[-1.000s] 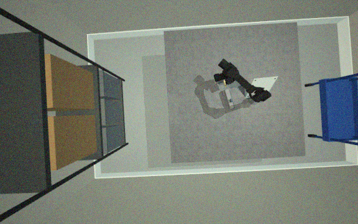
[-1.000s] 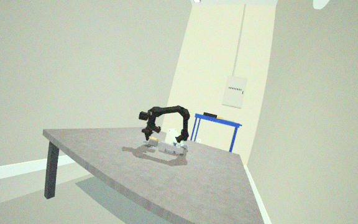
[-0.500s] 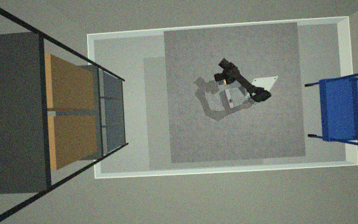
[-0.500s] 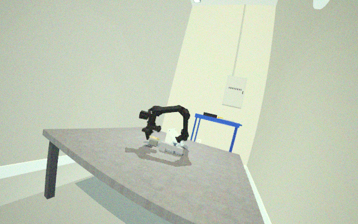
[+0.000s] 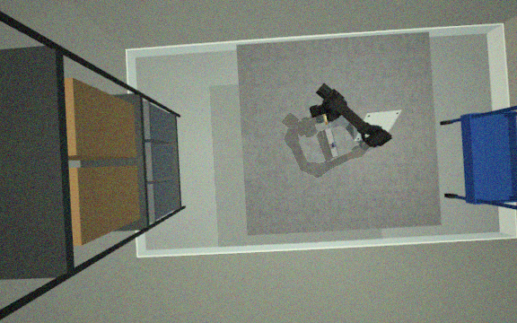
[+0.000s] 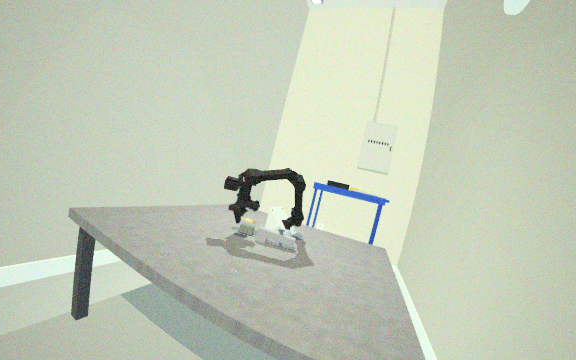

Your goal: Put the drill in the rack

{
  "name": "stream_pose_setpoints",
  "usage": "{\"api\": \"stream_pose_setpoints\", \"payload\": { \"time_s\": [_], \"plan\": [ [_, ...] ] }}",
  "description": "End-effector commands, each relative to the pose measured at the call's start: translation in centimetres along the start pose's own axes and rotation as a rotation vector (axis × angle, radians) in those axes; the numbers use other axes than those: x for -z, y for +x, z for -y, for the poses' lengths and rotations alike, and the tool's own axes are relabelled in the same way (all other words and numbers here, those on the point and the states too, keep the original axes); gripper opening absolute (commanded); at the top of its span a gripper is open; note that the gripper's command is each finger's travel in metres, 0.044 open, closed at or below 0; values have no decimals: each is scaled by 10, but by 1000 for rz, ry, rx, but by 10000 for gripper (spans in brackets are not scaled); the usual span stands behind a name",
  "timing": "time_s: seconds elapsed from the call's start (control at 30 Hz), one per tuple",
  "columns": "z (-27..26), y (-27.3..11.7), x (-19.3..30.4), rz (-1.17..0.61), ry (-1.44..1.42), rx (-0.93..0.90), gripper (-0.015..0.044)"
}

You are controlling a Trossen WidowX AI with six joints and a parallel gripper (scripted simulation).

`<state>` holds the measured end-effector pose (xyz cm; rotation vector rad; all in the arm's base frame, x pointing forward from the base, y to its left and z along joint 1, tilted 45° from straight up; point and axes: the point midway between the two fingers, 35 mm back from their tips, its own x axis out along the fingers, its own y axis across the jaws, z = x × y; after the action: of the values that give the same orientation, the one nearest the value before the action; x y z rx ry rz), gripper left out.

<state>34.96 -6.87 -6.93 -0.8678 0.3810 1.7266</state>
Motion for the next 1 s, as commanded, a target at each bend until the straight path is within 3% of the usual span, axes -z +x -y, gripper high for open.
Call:
{"api": "stream_pose_setpoints", "payload": {
  "time_s": [0.0, 0.97],
  "plan": [
    [0, -3, 1, -3, -5, 1, 0],
    [-16, -6, 4, -4, -4, 0, 0]
  ]
}}
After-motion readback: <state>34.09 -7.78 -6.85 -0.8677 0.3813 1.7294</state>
